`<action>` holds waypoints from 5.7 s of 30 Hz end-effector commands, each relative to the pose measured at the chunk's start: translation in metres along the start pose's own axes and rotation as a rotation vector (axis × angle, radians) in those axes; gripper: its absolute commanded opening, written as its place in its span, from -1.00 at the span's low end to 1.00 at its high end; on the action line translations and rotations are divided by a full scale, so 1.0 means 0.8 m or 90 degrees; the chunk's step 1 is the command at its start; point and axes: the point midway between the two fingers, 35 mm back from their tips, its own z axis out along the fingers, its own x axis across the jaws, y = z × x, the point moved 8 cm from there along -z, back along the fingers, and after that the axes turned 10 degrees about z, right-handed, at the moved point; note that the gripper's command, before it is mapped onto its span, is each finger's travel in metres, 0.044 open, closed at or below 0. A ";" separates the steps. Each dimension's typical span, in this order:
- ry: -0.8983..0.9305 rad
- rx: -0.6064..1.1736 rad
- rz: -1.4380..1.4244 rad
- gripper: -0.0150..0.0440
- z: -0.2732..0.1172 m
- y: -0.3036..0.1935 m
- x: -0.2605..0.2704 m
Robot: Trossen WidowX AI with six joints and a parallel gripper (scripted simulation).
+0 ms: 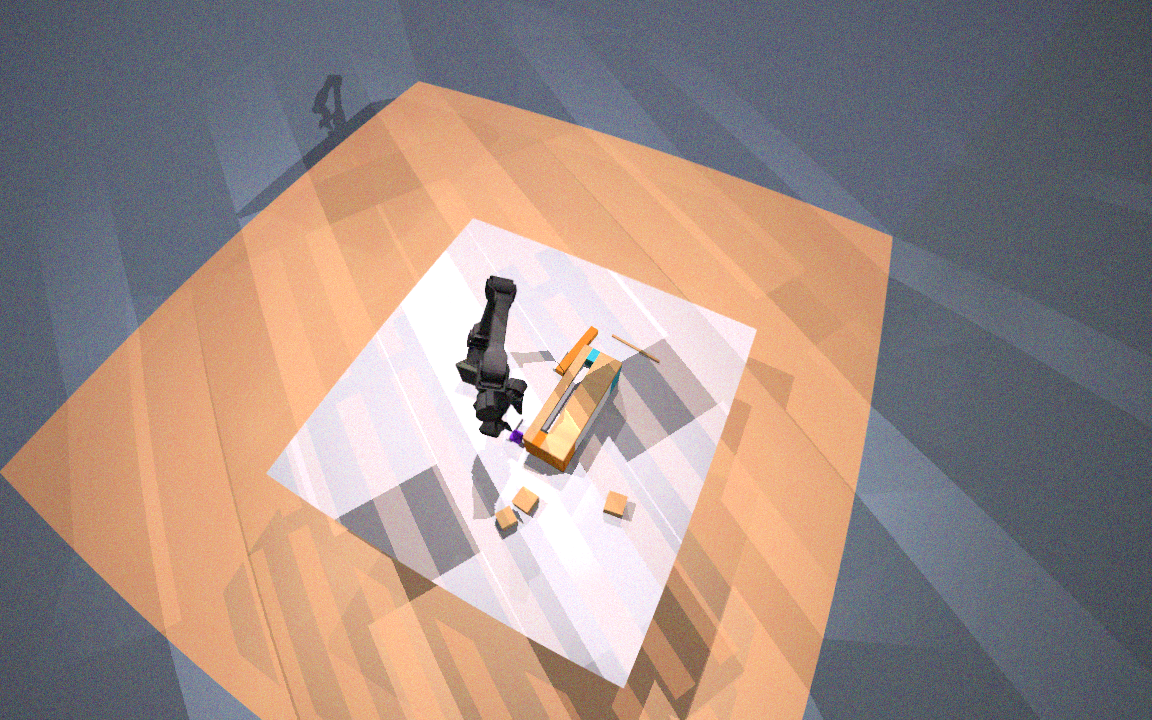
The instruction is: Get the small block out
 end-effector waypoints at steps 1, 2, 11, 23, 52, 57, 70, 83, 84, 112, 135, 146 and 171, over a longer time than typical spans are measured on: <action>-0.013 0.000 0.075 0.47 0.006 0.005 0.003; -0.013 0.000 0.075 0.47 0.006 0.005 0.003; -0.012 0.001 0.075 0.47 0.030 0.012 0.004; -0.015 0.001 0.075 0.47 0.115 0.051 -0.005; -0.016 0.001 0.075 0.47 0.167 0.075 0.001; -0.016 0.001 0.075 0.47 0.176 0.080 0.002; -0.017 0.001 0.075 -0.06 0.183 0.084 0.002; -0.014 0.002 0.072 -0.49 0.142 0.062 0.004; -0.013 0.002 0.071 -0.49 0.135 0.059 0.004; 0.104 0.059 0.324 -0.49 -0.003 0.029 -0.033; 0.113 0.065 0.344 -0.49 -0.011 0.028 -0.037; 0.113 0.065 0.344 -0.49 -0.011 0.028 -0.037; 0.113 0.065 0.344 -0.49 -0.011 0.028 -0.037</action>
